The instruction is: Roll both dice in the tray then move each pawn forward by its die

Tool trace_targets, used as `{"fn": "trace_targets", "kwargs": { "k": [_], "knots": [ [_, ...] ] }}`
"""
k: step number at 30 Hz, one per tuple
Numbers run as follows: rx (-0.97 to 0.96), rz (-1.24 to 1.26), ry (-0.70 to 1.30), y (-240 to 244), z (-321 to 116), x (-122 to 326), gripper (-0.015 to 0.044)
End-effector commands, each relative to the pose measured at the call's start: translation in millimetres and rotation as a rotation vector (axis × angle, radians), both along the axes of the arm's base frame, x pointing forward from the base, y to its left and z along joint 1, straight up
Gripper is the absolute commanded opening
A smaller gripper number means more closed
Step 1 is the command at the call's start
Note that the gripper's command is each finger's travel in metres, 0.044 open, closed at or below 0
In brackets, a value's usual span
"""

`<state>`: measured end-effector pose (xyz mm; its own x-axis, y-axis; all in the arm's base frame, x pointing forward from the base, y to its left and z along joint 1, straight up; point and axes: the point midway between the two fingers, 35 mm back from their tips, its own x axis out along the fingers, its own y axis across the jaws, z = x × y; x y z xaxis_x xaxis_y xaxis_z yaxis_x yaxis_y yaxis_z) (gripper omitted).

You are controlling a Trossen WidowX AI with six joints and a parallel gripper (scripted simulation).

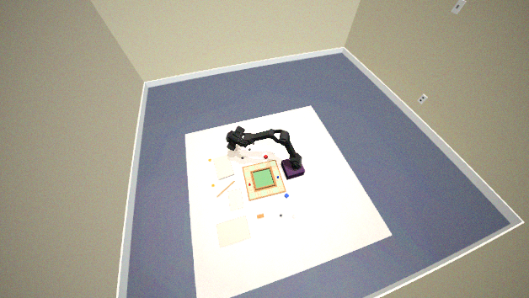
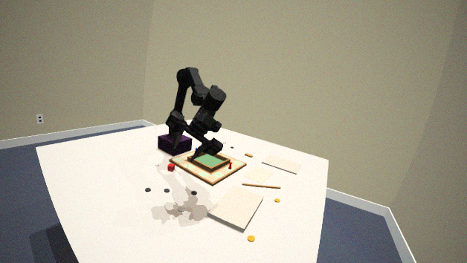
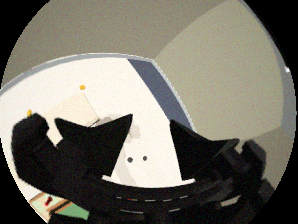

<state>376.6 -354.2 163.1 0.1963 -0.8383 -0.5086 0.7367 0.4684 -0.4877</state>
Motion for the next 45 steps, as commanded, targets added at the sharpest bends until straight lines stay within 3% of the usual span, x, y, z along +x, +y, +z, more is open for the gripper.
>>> {"fn": "trace_targets", "kwargs": {
  "k": [1,10,18,45],
  "knots": [
    [0.178,0.217,0.342,17,-51,-55,0.0275],
    [0.464,0.584,0.664,67,-108,-136,0.0275],
    [0.721,0.973,0.763,139,-140,-200,0.0275],
    [0.743,1.012,0.762,146,-167,-201,0.0275]
  ]
}}
